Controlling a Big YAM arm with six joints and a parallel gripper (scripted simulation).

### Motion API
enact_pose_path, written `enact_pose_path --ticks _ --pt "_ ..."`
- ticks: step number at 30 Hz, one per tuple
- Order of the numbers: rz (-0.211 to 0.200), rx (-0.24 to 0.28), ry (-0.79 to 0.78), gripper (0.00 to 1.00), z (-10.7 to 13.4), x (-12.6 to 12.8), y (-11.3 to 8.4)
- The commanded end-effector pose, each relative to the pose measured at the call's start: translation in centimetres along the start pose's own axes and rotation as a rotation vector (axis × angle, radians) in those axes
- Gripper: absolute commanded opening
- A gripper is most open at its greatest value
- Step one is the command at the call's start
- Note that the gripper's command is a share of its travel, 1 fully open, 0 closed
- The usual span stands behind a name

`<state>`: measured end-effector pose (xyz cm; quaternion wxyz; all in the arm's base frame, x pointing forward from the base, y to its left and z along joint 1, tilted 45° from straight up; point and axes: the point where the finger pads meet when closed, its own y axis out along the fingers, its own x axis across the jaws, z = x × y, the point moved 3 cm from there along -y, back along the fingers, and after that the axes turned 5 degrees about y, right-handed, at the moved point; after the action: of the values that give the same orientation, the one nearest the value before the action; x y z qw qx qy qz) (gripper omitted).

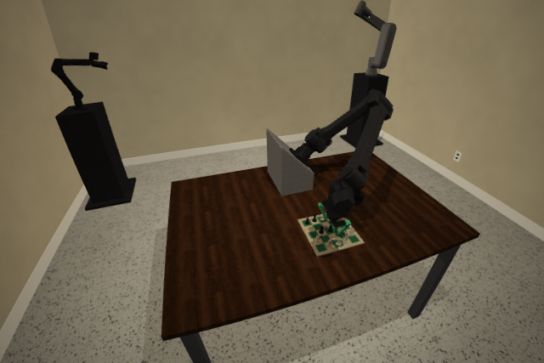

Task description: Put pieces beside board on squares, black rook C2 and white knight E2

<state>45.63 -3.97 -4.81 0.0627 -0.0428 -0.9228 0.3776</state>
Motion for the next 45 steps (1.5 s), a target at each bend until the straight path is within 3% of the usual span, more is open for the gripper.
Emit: enact_pose_path --ticks 1,6,7,9,16,21,23,24,26,28,33,45 --pt "0.039 0.007 -0.024 1.00 0.0 -1.8 -1.9" --pt "0.060 0.011 -0.030 1.00 -0.2 -2.0 -3.4" --pt "0.023 0.009 -0.043 1.00 -0.9 -1.8 -1.8" --pt "0.058 0.012 -0.029 1.00 -0.2 -2.0 -4.2" --pt "0.061 0.016 -0.031 1.00 -0.2 -1.9 -7.7" --pt "0.046 0.014 -0.028 1.00 -0.1 -1.7 -9.3" --pt "0.046 0.014 -0.028 1.00 -0.1 -1.7 -9.3" --pt "0.022 0.015 -0.047 1.00 -1.0 -1.8 -8.4" --pt "0.030 0.019 -0.056 1.00 -1.4 -1.9 -9.4" --pt "0.055 0.017 -0.032 1.00 -0.2 -1.7 -11.0" --pt "0.021 0.013 -0.041 1.00 -0.8 -1.7 -9.5" --pt "0.026 0.013 -0.038 1.00 -0.6 -1.8 -9.6"
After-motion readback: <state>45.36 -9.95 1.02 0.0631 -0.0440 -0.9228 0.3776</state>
